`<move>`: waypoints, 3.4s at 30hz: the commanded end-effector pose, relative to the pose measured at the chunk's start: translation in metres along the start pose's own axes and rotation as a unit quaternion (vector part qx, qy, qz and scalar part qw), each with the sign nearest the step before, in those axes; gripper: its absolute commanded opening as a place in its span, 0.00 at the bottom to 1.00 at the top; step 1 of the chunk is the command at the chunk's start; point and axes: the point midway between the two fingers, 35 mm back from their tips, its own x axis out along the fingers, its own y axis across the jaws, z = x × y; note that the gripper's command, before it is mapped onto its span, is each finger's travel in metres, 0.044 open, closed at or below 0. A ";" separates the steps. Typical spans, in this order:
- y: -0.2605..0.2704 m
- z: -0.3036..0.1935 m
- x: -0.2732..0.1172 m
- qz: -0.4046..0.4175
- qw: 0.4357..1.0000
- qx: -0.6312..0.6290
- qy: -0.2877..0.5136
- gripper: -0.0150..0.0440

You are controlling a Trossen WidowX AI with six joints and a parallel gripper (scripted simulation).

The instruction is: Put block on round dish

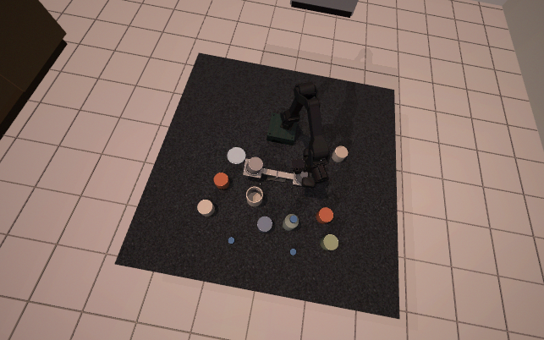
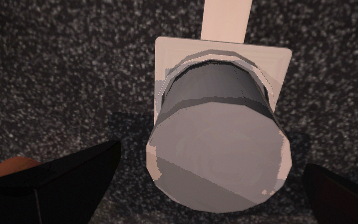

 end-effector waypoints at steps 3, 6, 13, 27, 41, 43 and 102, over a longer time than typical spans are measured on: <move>-0.002 0.001 0.012 -0.003 1.000 0.003 -0.003 1.00; -0.002 0.001 0.017 -0.003 1.000 0.003 -0.003 1.00; -0.002 0.001 0.028 -0.003 1.000 0.003 -0.003 1.00; -0.004 0.002 0.046 -0.003 1.000 0.003 -0.003 0.96; -0.003 0.002 0.045 -0.003 1.000 0.003 -0.003 0.60; -0.003 0.002 0.043 -0.003 1.000 0.003 -0.003 0.51; 0.005 -0.001 -0.030 -0.003 1.000 0.003 -0.003 0.25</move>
